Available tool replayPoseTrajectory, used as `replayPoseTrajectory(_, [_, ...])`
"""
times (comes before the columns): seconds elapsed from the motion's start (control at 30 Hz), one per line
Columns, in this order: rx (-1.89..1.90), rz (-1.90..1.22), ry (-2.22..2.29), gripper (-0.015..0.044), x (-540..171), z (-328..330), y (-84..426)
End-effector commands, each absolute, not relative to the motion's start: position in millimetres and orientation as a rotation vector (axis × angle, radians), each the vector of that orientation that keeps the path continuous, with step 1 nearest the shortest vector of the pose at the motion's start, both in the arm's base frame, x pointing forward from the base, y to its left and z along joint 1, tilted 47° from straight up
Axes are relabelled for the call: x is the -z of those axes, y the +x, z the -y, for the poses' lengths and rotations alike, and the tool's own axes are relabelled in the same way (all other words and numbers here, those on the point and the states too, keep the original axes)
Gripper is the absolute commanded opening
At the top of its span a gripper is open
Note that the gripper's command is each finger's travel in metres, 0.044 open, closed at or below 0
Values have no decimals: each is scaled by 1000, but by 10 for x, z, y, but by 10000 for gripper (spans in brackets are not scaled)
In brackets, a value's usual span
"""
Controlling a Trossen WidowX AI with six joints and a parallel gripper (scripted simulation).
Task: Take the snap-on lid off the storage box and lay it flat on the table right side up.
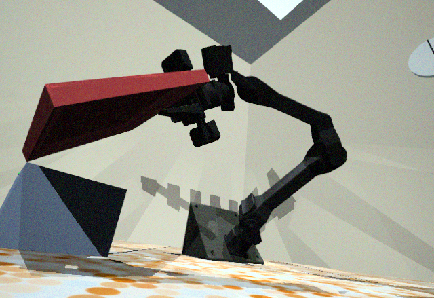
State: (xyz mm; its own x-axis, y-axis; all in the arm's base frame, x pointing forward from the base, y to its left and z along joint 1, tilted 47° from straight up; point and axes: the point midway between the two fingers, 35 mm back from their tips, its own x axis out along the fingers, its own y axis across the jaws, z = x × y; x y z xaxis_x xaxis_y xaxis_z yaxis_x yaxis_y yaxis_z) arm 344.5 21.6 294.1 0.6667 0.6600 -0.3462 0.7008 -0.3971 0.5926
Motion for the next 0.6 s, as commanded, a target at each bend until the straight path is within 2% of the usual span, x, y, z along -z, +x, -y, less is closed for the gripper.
replayPoseTrajectory(0.0, [66, -1025, 2143, 0, -3057, -246, 3418])
replayPoseTrajectory(0.57, [66, -1025, 2144, 0, -3294, -452, 3289])
